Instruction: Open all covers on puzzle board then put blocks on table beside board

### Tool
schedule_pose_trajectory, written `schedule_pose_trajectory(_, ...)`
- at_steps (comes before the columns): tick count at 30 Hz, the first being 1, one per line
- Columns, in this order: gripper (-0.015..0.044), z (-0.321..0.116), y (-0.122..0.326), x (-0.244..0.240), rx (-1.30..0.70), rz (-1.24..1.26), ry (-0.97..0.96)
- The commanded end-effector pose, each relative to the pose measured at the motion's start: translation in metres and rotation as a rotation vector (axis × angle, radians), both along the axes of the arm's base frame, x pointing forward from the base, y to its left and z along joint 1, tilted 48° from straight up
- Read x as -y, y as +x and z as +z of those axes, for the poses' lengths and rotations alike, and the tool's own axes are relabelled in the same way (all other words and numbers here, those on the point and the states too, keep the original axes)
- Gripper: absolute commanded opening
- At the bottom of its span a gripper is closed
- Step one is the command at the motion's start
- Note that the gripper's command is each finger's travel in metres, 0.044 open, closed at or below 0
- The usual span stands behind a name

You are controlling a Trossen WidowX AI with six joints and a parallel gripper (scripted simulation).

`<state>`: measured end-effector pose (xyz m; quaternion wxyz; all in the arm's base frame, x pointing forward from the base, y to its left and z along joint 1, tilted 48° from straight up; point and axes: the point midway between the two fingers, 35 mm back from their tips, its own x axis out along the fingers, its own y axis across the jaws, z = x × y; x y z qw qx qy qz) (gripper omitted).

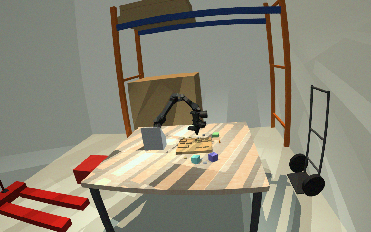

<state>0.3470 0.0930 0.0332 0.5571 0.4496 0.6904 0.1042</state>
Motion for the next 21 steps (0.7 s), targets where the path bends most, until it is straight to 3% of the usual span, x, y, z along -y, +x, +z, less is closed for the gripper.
schedule_pose_trajectory(1, 0.0, 0.001, -0.002, -0.002, -0.016, -0.016, 0.007)
schedule_pose_trajectory(21, 0.0, -0.033, 0.0, -0.04, -0.016, -0.016, 0.009)
